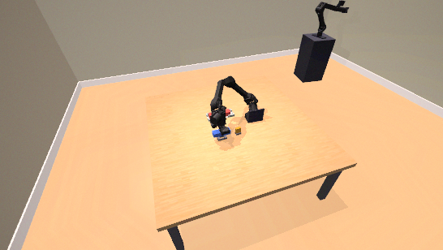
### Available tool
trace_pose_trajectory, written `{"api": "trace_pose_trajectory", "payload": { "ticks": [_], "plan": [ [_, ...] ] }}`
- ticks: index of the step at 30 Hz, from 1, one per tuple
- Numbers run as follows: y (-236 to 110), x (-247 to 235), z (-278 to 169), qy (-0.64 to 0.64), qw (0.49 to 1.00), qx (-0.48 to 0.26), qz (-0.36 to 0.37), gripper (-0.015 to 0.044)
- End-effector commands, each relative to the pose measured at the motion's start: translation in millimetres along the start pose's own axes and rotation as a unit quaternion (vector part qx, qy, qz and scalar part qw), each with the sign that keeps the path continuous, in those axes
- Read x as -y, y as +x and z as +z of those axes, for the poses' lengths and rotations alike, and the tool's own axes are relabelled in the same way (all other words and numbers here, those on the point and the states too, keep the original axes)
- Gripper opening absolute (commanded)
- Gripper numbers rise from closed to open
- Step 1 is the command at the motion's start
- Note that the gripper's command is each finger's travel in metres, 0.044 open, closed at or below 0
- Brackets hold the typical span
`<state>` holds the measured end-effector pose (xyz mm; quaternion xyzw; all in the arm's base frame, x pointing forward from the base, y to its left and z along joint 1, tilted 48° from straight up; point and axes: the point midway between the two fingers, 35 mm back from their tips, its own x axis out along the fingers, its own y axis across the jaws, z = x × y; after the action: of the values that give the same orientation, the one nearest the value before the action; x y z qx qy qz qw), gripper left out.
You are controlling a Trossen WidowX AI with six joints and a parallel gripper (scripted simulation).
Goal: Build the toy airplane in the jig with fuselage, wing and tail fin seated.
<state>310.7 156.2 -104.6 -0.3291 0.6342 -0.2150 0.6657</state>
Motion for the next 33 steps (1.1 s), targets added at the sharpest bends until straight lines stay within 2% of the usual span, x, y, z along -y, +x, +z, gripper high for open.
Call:
{"api": "trace_pose_trajectory", "payload": {
  "ticks": [1,25,33],
  "plan": [
    [-15,-2,2,0.004,1.000,0.001,0.003,0.0000],
    [-90,2,-3,0.010,1.000,-0.011,-0.008,0.0000],
    [-93,17,-3,-0.022,1.000,-0.013,-0.004,0.0000]
  ]
}}
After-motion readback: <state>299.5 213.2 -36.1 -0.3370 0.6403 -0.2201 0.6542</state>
